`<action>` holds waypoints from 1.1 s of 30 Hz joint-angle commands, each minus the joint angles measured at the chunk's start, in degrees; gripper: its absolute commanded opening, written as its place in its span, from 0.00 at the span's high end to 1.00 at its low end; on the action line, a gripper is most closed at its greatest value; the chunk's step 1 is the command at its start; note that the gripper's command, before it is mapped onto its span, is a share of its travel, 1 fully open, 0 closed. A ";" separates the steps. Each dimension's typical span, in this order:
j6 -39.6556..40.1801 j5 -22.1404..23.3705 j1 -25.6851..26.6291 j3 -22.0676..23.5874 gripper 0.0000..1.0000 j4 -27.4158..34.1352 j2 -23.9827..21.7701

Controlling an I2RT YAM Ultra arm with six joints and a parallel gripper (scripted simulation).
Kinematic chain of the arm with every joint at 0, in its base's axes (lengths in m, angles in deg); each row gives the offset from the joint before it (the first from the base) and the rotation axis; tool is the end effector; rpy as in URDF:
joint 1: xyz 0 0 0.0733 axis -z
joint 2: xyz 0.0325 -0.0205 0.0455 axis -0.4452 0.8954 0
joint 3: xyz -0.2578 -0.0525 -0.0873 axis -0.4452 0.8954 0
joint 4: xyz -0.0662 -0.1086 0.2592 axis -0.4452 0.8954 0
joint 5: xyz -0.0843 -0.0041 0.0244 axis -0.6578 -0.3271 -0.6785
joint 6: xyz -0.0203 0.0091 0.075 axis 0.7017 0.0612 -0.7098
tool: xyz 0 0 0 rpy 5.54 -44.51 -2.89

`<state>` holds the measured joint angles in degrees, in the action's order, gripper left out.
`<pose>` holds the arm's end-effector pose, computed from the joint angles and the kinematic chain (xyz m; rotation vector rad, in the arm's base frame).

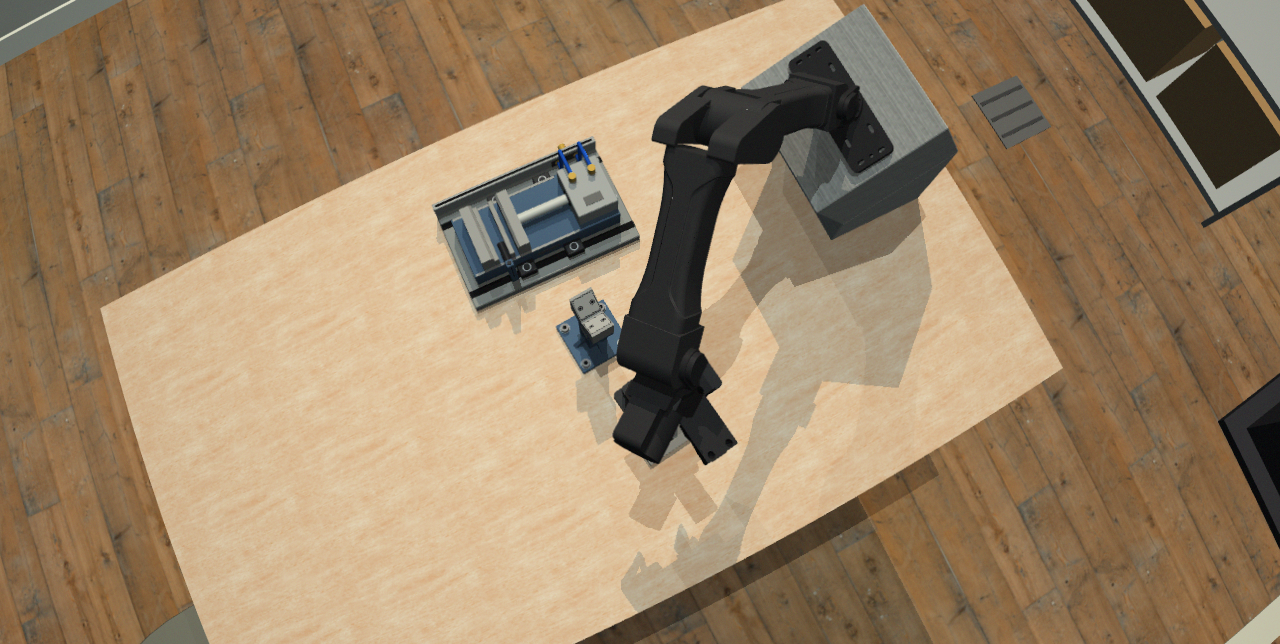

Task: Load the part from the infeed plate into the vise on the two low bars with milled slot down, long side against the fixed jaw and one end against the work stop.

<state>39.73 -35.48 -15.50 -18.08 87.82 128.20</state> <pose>0.3457 0.2803 0.2636 -2.0563 1.7782 -0.5841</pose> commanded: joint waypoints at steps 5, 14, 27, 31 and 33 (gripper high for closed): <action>0.30 0.25 -0.68 -1.75 0.19 0.92 -1.60; 0.30 0.25 -0.68 -1.75 0.19 0.92 -1.60; 0.39 0.30 -0.50 -1.71 0.19 0.73 -1.10; 0.41 0.33 -0.38 -1.69 0.19 0.26 -0.81; 0.47 0.37 -0.23 -1.64 0.19 -0.38 -0.42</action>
<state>39.82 -35.48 -15.50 -18.08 87.84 128.20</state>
